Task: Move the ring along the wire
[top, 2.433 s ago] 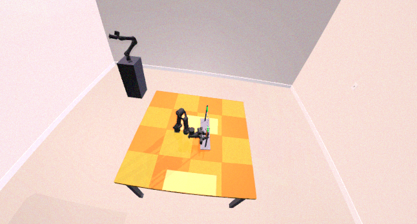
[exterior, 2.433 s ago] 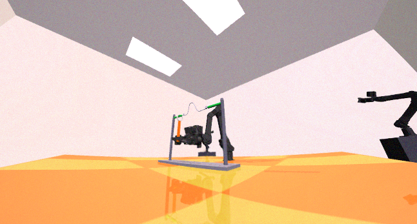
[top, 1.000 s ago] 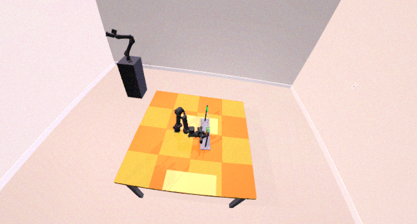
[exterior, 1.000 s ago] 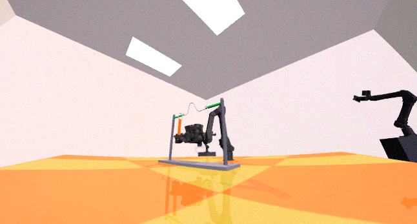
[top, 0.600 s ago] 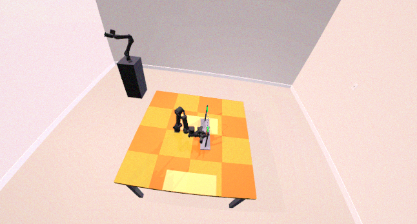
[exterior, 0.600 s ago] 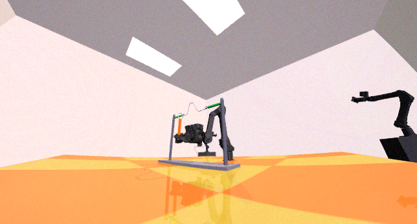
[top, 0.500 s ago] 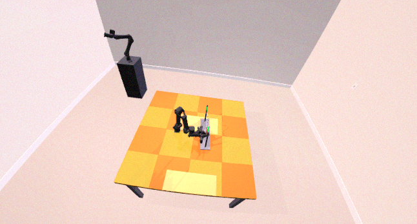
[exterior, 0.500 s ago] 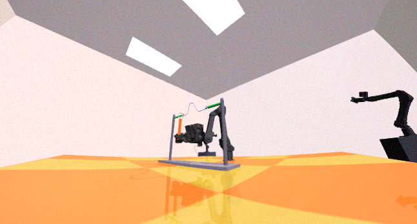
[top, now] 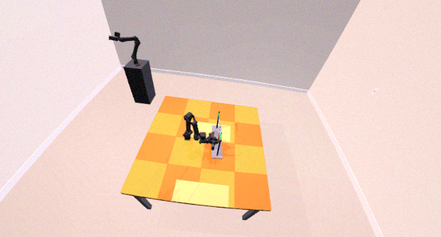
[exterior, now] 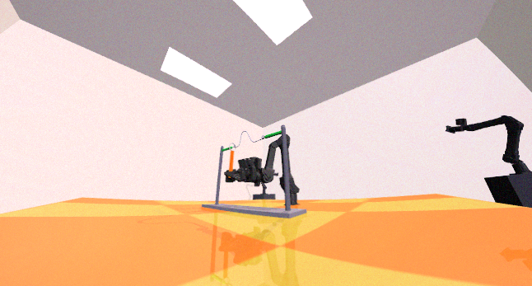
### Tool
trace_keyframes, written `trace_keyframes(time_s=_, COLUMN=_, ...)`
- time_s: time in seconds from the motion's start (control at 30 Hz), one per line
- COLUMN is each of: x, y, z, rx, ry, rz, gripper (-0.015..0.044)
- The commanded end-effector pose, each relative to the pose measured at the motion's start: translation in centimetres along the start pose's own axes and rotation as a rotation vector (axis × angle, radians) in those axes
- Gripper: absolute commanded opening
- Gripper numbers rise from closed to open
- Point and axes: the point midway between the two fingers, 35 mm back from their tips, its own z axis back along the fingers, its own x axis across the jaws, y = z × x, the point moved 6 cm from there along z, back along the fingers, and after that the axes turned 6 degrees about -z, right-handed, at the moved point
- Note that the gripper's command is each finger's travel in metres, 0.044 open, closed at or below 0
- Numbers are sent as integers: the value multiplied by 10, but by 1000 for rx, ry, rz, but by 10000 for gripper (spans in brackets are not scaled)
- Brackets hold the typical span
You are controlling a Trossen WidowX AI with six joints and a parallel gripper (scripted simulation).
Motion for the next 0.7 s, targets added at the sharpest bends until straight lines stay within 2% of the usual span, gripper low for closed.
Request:
trace_keyframes(time_s=0.0, x=4, y=1, z=2, rx=4, ry=5, rz=-11, gripper=-150)
trace_keyframes(time_s=0.67, x=25, y=-2, z=11, rx=52, ry=22, rz=-73, gripper=-150)
